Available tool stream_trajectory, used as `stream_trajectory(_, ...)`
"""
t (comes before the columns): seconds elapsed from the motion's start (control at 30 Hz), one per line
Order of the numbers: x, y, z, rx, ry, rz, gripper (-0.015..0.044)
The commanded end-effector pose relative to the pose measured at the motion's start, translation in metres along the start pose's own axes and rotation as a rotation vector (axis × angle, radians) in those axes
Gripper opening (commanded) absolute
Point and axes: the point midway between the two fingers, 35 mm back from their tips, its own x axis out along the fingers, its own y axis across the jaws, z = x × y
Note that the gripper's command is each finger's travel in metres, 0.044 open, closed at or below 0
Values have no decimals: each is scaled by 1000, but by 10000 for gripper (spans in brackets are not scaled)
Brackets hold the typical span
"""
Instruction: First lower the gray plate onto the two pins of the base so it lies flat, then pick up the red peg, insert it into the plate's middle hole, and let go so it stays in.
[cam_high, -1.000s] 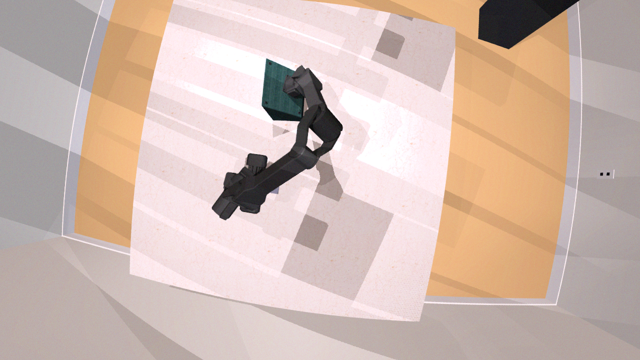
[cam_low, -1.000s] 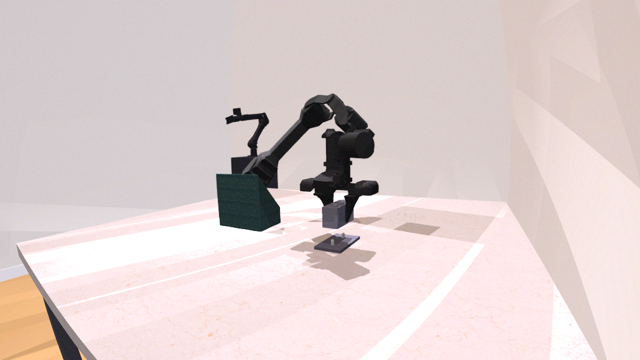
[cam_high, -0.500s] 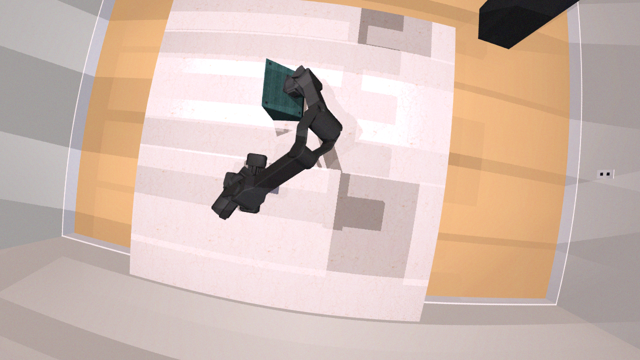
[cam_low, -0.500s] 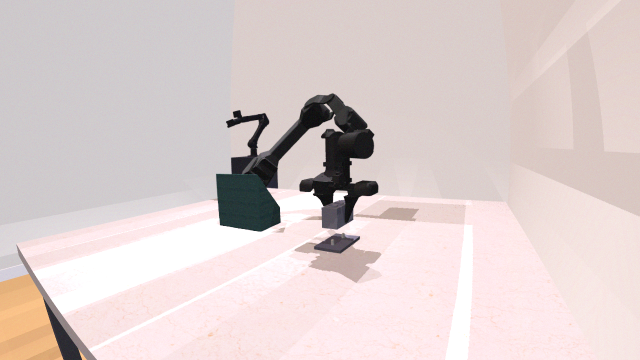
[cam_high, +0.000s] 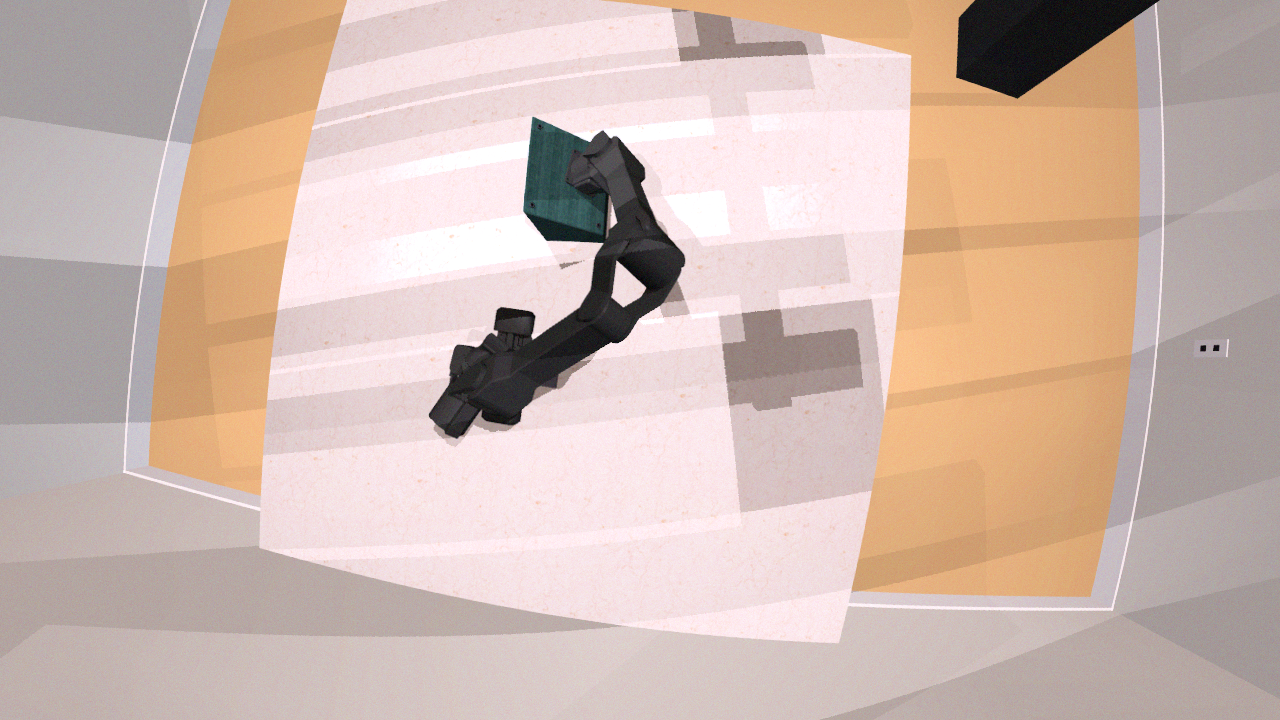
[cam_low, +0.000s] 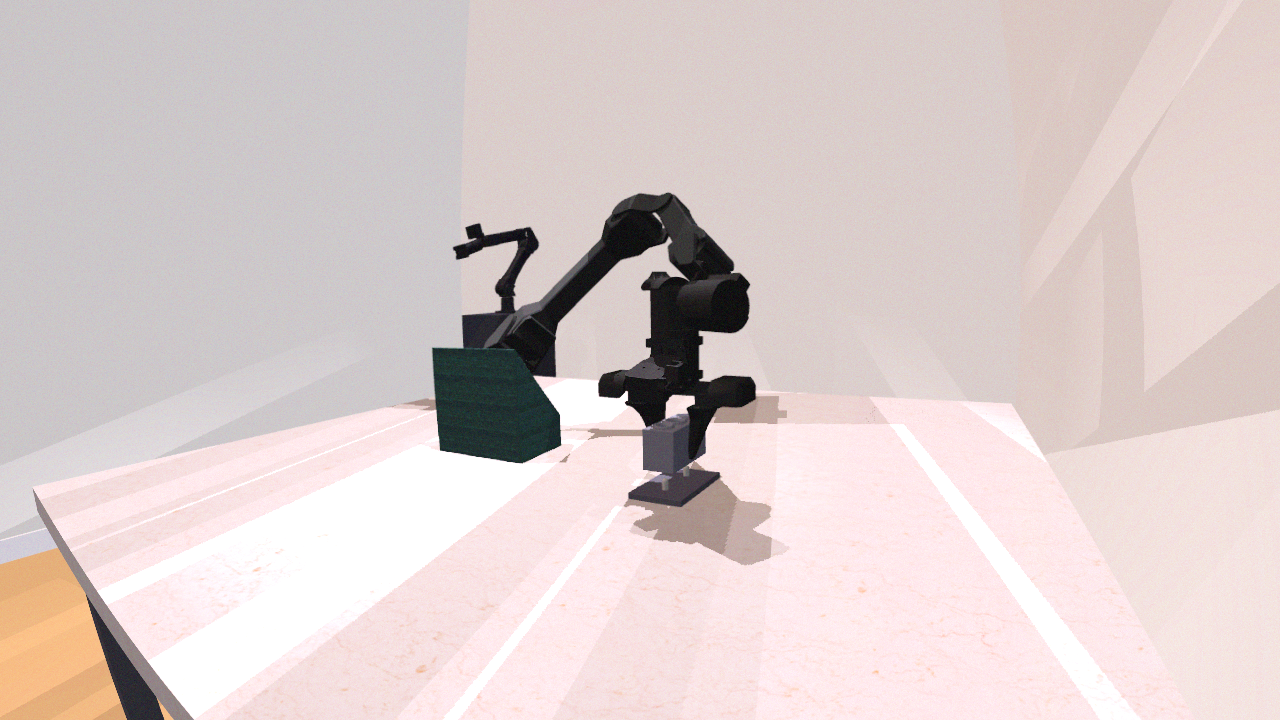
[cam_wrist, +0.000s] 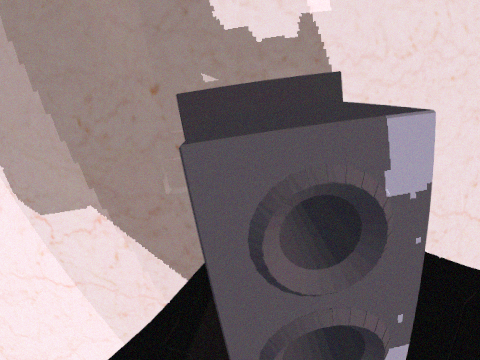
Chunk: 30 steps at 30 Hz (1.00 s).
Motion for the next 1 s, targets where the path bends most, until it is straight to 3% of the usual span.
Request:
stream_trajectory(0.0, 6, 0, 0, 5, 6, -1, 0)
stream_trajectory(0.6, 18, 0, -1, -2, 1, 1, 0)
stream_trajectory(0.97, 18, 0, -1, -2, 1, 1, 289)
